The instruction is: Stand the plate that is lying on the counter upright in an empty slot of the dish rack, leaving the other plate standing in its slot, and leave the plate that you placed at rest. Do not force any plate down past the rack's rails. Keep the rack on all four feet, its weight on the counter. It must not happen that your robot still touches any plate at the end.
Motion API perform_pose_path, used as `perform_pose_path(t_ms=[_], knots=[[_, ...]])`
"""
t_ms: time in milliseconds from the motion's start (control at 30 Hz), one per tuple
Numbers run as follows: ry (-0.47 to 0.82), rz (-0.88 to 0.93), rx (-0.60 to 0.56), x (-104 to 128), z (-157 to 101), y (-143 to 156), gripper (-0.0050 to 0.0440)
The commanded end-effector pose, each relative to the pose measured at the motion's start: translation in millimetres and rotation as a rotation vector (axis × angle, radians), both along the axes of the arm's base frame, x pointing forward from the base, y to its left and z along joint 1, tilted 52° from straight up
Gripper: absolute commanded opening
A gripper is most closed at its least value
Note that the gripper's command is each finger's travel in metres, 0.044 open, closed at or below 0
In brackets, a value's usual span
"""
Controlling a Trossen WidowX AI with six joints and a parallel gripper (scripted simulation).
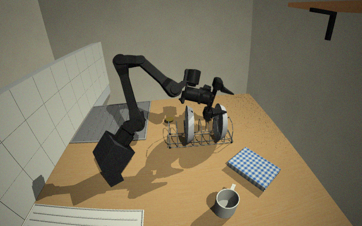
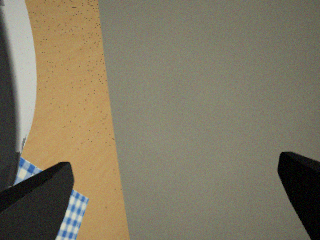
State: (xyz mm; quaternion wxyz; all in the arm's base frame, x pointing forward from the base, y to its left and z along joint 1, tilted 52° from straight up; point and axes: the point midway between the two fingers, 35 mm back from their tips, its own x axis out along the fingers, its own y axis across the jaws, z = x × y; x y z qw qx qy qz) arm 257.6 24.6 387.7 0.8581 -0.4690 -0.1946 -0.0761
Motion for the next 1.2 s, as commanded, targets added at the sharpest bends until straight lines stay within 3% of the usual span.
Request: perform_pose_path(t_ms=[0, 1167], knots=[[0.006, 0.007, 0.001, 3.7, -4.6, -1.0, 0.0440], [-0.020, 0.038, 0.004, 19.7, -21.5, -34.4, 0.0440]])
